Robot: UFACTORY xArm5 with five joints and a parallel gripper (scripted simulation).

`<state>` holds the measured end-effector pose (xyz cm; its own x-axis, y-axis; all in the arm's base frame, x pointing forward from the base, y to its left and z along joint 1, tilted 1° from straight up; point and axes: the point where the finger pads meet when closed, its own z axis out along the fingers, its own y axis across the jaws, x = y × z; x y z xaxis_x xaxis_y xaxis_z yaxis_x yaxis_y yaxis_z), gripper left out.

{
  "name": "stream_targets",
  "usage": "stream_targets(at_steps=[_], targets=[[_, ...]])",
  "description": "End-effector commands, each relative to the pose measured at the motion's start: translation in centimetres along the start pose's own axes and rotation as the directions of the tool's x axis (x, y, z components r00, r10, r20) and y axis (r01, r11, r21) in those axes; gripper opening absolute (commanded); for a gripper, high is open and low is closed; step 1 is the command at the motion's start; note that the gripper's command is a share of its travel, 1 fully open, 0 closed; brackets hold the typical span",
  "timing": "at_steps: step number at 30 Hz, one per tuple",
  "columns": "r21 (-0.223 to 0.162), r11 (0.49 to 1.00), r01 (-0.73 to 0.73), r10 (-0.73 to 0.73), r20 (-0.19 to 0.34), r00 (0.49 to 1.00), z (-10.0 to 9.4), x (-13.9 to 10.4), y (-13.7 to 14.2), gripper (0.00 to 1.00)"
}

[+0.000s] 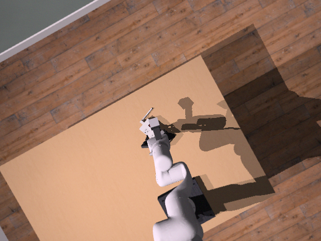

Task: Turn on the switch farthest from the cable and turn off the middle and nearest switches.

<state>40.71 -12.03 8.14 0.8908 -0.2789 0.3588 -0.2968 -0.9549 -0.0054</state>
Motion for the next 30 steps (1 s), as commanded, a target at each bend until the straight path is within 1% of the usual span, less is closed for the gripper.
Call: stream_targets(at_steps=[1, 2, 3, 4, 7, 8, 9, 10, 12, 13, 14, 15, 16, 17, 18, 21, 30], targets=[[0.000, 0.999, 0.034, -0.034, 0.076, 0.996, -0.2, 1.3, 0.2, 1.00], [0.002, 0.999, 0.053, -0.053, 0.114, 0.992, -0.6, 1.9, 0.3, 1.00], [0.002, 0.999, 0.053, -0.053, 0.114, 0.992, -0.6, 1.9, 0.3, 1.00], [0.007, 0.997, 0.073, -0.073, 0.152, 0.986, -1.1, 2.5, 0.4, 1.00], [0.007, 0.997, 0.073, -0.073, 0.152, 0.986, -1.1, 2.5, 0.4, 1.00], [0.012, 0.996, 0.091, -0.092, 0.189, 0.978, -1.6, 3.0, 0.6, 1.00], [0.012, 0.996, 0.091, -0.092, 0.189, 0.978, -1.6, 3.0, 0.6, 1.00], [0.019, 0.994, 0.108, -0.109, 0.223, 0.969, -2.2, 3.5, 0.7, 1.00], [0.019, 0.994, 0.108, -0.109, 0.223, 0.969, -2.2, 3.5, 0.7, 1.00], [0.026, 0.992, 0.123, -0.126, 0.254, 0.959, -2.8, 3.9, 0.8, 1.00], [0.026, 0.992, 0.123, -0.126, 0.254, 0.959, -2.8, 3.9, 0.8, 1.00], [0.034, 0.990, 0.135, -0.139, 0.281, 0.950, -3.4, 4.2, 0.9, 1.00], [0.034, 0.990, 0.135, -0.139, 0.281, 0.950, -3.4, 4.2, 0.9, 1.00], [0.040, 0.989, 0.145, -0.151, 0.302, 0.941, -4.0, 4.4, 1.0, 1.00], [0.040, 0.989, 0.145, -0.151, 0.302, 0.941, -4.0, 4.4, 1.0, 1.00], [0.052, 0.986, 0.161, -0.169, 0.335, 0.927, -4.8, 4.7, 1.1, 1.00], [0.053, 0.985, 0.162, -0.170, 0.338, 0.926, -4.9, 4.8, 1.1, 1.00]])
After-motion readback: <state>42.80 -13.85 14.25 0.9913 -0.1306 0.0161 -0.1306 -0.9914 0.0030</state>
